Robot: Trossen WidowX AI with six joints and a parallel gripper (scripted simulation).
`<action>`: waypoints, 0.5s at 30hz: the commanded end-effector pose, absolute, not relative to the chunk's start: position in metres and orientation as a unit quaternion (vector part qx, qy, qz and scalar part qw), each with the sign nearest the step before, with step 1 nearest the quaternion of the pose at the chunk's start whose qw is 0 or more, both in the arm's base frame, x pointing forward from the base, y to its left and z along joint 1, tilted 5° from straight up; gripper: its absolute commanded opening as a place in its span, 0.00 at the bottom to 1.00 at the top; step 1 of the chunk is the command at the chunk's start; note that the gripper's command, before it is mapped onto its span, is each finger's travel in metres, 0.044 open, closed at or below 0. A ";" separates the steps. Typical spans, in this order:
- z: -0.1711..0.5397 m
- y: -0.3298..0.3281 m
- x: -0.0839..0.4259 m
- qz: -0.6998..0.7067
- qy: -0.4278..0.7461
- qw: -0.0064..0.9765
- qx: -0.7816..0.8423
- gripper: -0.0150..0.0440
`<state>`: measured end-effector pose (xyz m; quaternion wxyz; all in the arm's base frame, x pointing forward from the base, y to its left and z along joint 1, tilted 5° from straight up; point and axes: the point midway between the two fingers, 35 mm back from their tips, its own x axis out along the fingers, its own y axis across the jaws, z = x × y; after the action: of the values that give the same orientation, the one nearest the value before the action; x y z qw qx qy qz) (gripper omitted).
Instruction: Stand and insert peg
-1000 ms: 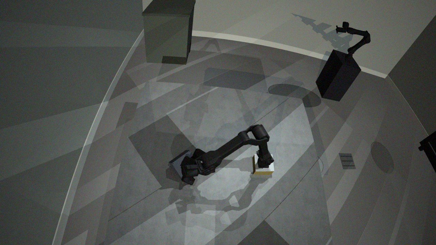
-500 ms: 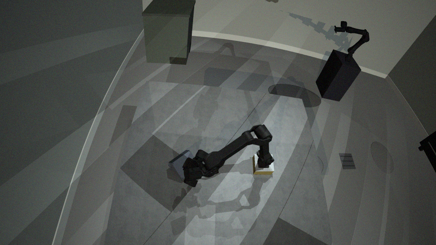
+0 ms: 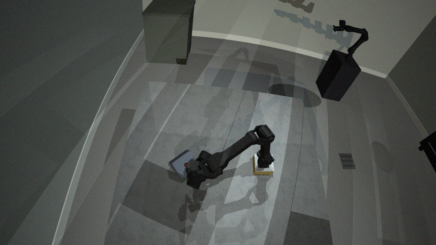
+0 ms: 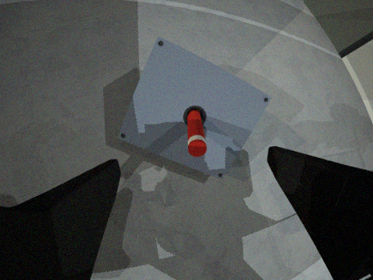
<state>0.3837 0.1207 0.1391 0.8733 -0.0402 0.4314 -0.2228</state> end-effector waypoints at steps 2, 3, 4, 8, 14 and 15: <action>0.150 0.126 0.378 -0.224 0.427 0.876 -0.038 1.00; 0.151 0.127 0.376 -0.224 0.427 0.875 -0.038 1.00; 0.152 0.128 0.375 -0.224 0.427 0.875 -0.038 1.00; 0.155 0.131 0.371 -0.224 0.427 0.875 -0.038 1.00; 0.162 0.137 0.365 -0.223 0.427 0.875 -0.038 1.00; 0.162 0.137 0.364 -0.223 0.427 0.875 -0.038 1.00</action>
<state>0.3669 0.1354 0.1559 0.8731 -0.0407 0.4320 -0.2222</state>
